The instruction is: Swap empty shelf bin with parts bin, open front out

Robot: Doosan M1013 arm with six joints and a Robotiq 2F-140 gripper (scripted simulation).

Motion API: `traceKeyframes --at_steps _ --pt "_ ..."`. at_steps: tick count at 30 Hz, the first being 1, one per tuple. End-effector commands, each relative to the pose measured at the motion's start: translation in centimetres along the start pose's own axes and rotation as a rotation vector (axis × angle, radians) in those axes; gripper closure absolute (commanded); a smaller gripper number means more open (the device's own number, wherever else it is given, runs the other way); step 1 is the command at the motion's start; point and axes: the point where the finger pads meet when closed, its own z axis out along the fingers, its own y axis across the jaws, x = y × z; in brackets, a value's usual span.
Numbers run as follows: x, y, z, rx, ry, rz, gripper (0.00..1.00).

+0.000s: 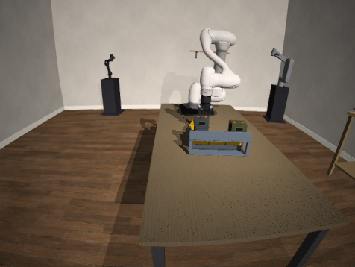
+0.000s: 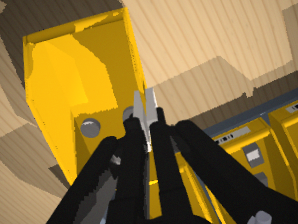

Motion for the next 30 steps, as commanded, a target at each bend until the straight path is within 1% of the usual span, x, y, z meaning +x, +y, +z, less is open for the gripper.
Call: traceKeyframes --at_steps 1,5,7,22,24,30 --pt "0.0 0.0 -0.4 0.0 0.0 0.0 0.9" --pt "0.0 0.0 -1.2 0.0 0.0 0.0 0.9" --pt "0.0 0.0 -1.2 0.0 0.0 0.0 0.9" --pt "0.0 0.0 -5.6 0.0 0.0 0.0 0.9" --pt "0.0 0.0 -5.6 0.0 0.0 0.0 0.9" --pt "0.0 0.0 -7.1 0.0 0.0 0.0 0.9"
